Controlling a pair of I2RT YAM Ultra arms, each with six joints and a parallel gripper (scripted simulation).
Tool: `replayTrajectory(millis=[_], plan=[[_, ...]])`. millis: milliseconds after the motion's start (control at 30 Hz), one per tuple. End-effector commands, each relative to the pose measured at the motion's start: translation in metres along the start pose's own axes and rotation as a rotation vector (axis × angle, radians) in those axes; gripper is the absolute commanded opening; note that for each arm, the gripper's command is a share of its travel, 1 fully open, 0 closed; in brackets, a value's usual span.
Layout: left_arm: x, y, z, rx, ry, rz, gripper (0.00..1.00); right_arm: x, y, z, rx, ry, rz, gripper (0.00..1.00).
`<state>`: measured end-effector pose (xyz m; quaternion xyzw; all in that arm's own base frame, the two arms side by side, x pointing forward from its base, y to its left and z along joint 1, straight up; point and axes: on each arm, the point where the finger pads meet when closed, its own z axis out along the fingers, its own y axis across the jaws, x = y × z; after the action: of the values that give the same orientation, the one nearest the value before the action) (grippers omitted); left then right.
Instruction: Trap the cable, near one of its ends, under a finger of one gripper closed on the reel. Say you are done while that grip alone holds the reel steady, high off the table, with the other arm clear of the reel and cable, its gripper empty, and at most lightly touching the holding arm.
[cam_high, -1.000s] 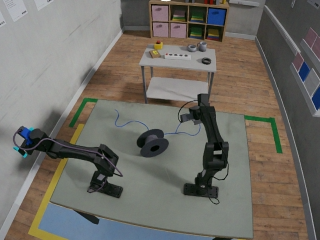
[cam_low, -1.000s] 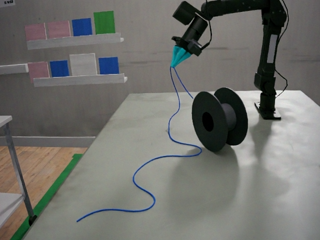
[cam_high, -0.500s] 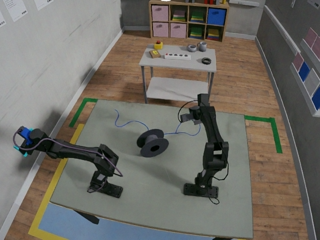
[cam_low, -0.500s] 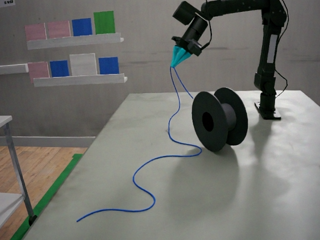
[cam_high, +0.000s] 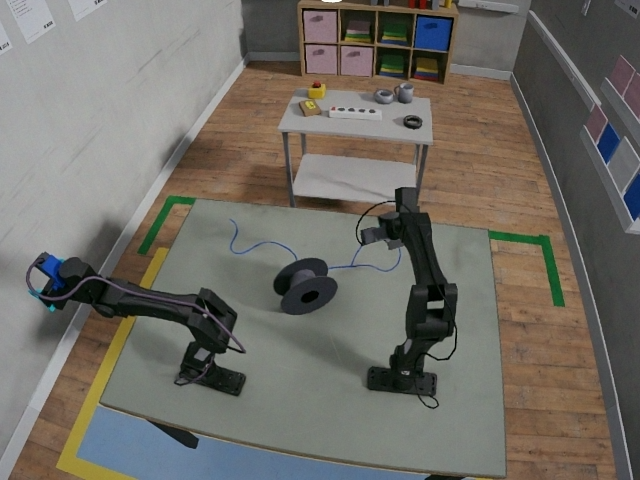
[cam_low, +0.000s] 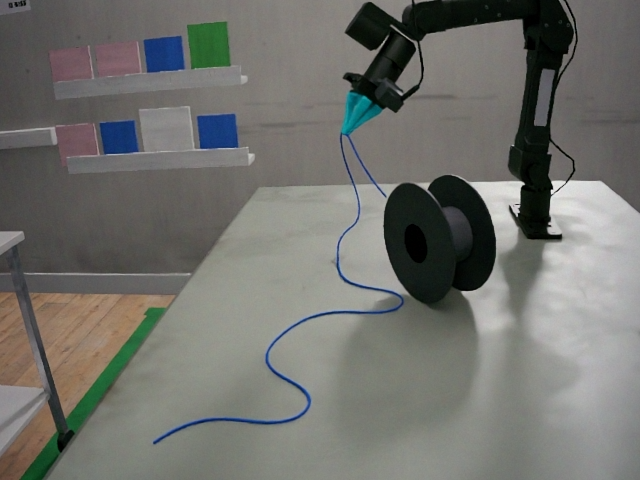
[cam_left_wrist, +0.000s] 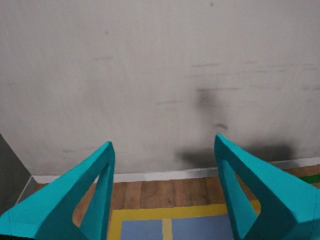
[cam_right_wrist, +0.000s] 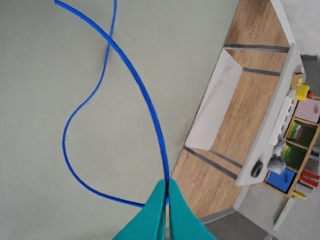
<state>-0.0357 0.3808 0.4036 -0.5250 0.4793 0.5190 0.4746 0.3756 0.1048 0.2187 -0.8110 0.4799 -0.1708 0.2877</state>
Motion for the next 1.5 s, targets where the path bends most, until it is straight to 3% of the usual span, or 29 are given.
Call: replayTrajectory(millis=[0, 267, 533, 667, 800, 1133, 1200, 1467], plan=[[0.006, -0.006, 0.001, 0.017, 0.012, 0.01, 0.75, -0.005, -0.007, -0.007, 0.031, 0.001, -0.001, 0.0], [0.017, -0.017, 0.004, 0.055, 0.045, 0.017, 0.75, -0.005, -0.007, -0.007, 0.031, 0.001, -0.001, 0.0], [0.03, -0.051, 0.003, 0.159, 0.083, 0.041, 0.75, -0.005, -0.007, -0.007, 0.031, 0.001, -0.001, 0.0], [0.022, -0.063, -0.003, 0.195, 0.065, 0.05, 0.75, -0.005, -0.007, -0.007, 0.031, 0.001, -0.001, 0.0], [0.043, -0.094, -0.001, 0.291, 0.121, 0.074, 0.75, -0.005, -0.007, -0.007, 0.031, 0.001, -0.001, 0.0], [0.062, -0.189, -0.039, 0.608, 0.168, 0.155, 0.75, -0.005, -0.007, -0.007, 0.031, 0.001, -0.001, 0.0], [0.062, -0.189, -0.039, 0.608, 0.168, 0.155, 0.75, -0.005, -0.007, -0.007, 0.031, 0.001, -0.001, 0.0], [0.087, -0.27, -0.101, 0.932, 0.214, 0.245, 0.75, -0.005, -0.007, -0.007, 0.031, 0.001, -0.001, 0.0]])
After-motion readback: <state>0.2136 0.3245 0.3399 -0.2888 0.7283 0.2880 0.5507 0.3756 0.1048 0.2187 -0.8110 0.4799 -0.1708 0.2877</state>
